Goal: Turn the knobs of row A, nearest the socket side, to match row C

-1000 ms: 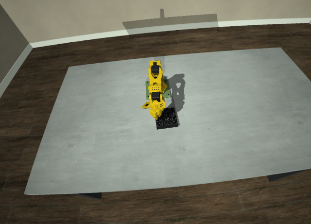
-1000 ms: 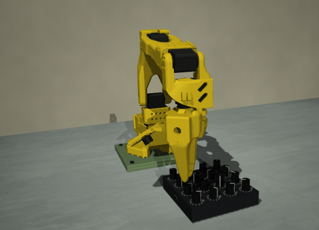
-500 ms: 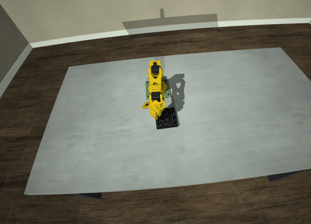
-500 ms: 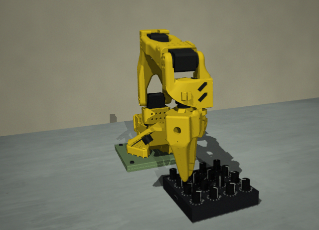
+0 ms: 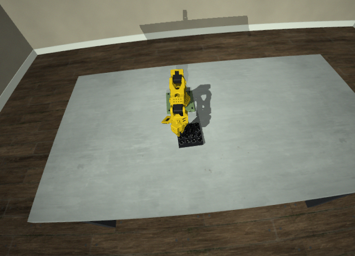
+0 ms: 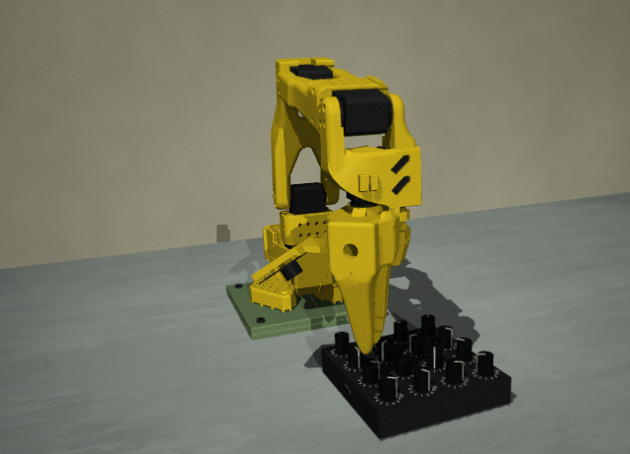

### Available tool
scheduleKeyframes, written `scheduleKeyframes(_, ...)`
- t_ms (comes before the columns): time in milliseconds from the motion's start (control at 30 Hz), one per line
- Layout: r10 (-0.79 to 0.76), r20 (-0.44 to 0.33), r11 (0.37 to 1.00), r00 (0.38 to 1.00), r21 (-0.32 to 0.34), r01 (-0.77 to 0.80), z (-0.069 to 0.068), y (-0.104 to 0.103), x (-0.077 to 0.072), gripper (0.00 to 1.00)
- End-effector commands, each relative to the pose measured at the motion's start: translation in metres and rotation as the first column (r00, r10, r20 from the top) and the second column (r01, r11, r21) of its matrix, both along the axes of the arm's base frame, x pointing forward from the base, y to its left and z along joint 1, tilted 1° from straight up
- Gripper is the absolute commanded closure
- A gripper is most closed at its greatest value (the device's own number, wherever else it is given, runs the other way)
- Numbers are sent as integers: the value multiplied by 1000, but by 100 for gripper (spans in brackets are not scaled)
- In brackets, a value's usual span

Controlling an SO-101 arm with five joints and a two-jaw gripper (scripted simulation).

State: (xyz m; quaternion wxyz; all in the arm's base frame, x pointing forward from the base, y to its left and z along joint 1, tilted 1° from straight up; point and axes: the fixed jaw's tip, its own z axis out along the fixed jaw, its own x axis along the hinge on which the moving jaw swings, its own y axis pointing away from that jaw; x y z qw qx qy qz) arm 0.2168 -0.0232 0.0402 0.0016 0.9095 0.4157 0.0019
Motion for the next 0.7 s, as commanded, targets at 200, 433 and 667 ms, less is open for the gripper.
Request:
scheduleKeyframes(200,-1,-16,1000,1000,2,1,-3,-2,-1,90)
scheduleKeyframes(433,-1,-16,1000,1000,2,1,-11,-2,-1,90)
scheduleKeyframes(667,-1,-16,1000,1000,2,1,-18,-2,-1,90)
